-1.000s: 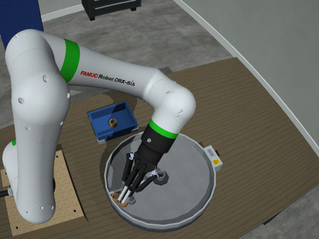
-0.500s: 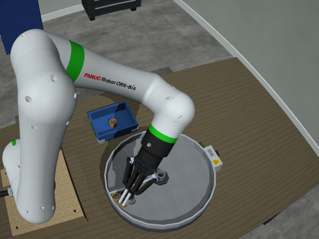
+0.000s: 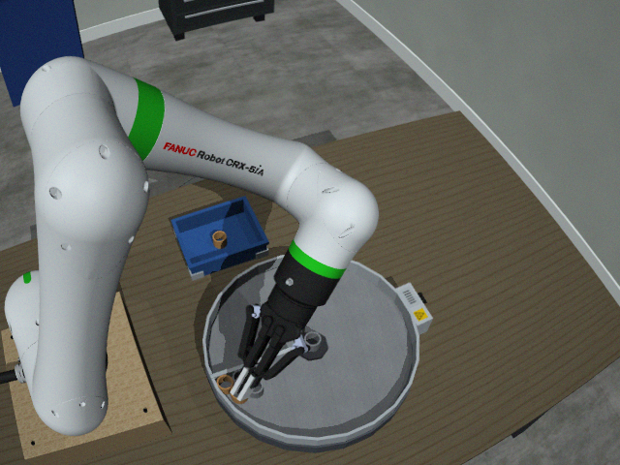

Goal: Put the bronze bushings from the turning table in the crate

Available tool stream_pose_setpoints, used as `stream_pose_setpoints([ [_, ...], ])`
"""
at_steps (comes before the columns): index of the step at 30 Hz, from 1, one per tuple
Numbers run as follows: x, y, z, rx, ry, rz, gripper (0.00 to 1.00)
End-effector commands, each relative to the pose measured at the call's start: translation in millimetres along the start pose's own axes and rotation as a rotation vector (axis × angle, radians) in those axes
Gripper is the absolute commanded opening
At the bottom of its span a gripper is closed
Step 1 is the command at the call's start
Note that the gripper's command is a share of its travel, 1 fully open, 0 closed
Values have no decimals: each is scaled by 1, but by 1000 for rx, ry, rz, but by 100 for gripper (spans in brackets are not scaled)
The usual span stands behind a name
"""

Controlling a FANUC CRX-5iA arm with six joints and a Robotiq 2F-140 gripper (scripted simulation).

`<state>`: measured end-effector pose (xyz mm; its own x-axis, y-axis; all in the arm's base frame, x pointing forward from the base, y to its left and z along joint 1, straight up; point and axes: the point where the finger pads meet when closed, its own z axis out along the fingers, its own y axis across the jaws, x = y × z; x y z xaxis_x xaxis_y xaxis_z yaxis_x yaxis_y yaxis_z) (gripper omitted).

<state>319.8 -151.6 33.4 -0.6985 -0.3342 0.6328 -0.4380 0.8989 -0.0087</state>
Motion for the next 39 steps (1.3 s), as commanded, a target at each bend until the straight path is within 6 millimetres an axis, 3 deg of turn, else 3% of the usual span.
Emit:
stream_pose_setpoints([
  [1, 0, 0, 0, 0, 0, 0, 6],
  [39, -5, 0, 6, 0, 0, 0, 6],
])
